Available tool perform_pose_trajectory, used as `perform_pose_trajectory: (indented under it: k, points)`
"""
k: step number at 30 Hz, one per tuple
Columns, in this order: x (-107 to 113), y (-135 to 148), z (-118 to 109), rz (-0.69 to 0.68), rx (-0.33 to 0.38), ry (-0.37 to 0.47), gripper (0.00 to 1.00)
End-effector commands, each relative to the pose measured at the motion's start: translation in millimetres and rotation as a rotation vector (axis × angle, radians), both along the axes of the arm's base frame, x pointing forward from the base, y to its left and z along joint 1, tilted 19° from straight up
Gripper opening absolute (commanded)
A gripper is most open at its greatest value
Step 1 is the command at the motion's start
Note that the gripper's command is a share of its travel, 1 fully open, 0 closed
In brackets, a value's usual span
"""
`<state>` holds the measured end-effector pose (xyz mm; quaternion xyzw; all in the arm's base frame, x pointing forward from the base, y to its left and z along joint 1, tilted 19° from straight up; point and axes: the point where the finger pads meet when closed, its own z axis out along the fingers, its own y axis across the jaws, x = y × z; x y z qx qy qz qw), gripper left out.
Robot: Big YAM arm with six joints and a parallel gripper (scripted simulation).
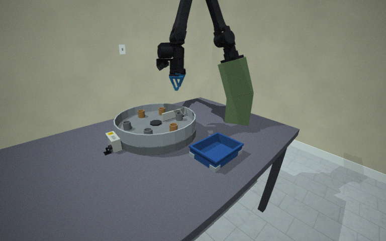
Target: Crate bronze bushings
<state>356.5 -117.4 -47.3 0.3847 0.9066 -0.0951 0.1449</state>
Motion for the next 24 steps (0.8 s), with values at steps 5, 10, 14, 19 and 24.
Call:
perform_pose_trajectory:
  k: [5,10,14,19,24]
  points:
    - [-6.5,1.9,-0.2,-0.012,0.008,0.015,1.00]
    - [-6.3,1.8,0.1,-0.012,0.008,0.014,1.00]
    - [-6.3,1.8,0.1,-0.012,0.008,0.014,1.00]
    - [-6.3,1.8,0.1,-0.012,0.008,0.014,0.11]
    - [-6.3,1.8,0.1,-0.012,0.008,0.014,0.11]
